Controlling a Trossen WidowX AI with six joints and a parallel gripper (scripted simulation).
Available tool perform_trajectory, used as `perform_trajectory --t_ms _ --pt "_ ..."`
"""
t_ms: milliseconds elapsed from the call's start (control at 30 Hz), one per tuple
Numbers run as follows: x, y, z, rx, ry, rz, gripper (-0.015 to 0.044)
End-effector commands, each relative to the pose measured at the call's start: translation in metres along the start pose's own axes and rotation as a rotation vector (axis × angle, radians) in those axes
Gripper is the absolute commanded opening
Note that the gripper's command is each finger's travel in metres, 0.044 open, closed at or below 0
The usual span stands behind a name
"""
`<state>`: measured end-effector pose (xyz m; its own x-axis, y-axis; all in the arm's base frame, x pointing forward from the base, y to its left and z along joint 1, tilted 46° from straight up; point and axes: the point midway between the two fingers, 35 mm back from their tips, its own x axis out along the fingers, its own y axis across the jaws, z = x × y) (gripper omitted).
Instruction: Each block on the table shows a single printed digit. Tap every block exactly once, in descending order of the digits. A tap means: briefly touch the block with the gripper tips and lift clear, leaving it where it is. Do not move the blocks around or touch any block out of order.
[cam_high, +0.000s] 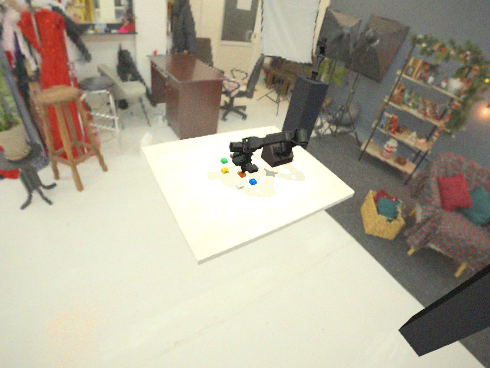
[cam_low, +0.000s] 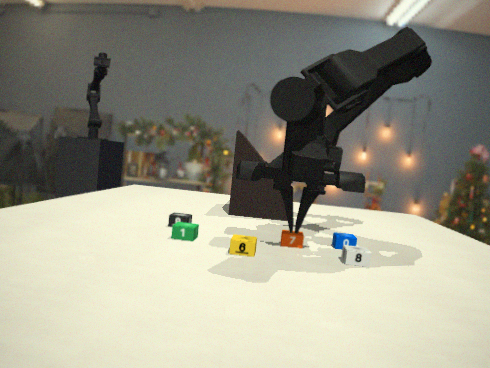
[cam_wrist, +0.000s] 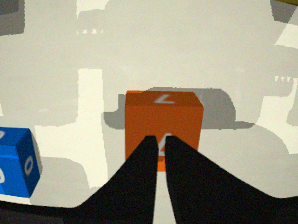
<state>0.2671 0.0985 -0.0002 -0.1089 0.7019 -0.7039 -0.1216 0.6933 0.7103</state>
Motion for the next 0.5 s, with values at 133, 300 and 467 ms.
perform_trajectory --t_ms 133,300,467 --pt "-0.008 0.000 -0.001 0.003 0.001 0.000 0.0020" --pt "-0.026 0.000 -0.002 0.006 0.005 0.003 0.0020" --pt "-0.066 -0.002 0.001 0.007 0.005 -0.003 0.0020"
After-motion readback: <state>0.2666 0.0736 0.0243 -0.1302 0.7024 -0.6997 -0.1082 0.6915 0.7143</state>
